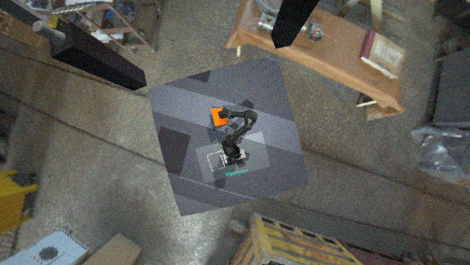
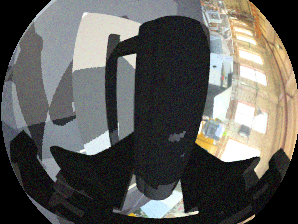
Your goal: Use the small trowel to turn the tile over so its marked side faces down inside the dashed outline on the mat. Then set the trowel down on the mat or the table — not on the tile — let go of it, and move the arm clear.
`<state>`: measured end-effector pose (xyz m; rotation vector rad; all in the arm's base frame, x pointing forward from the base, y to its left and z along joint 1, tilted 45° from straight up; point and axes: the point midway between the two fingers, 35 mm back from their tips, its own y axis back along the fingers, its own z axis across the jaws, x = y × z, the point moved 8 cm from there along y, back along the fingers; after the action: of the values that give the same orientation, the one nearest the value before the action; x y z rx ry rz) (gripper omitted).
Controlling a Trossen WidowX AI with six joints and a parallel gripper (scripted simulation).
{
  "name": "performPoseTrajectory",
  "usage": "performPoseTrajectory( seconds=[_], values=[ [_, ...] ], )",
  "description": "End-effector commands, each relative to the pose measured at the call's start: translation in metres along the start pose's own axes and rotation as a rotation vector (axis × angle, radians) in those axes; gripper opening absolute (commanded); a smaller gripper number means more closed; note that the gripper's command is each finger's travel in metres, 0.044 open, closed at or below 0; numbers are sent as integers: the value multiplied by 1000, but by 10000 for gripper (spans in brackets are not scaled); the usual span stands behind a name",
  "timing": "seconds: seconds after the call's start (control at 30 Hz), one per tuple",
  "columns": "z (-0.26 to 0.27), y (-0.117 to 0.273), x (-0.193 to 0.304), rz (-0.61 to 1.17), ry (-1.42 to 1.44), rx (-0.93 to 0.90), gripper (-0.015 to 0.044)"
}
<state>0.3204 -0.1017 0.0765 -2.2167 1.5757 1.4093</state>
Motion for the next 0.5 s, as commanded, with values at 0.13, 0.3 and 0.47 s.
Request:
performPoseTrajectory(
  seconds=[0.13,0.3,0.47],
  values=[
    [-4,0,14,-1,12,17,0],
    [-3,-1,16,-1,12,17,0],
    [-4,0,15,-1,12,17,0]
  ],
)
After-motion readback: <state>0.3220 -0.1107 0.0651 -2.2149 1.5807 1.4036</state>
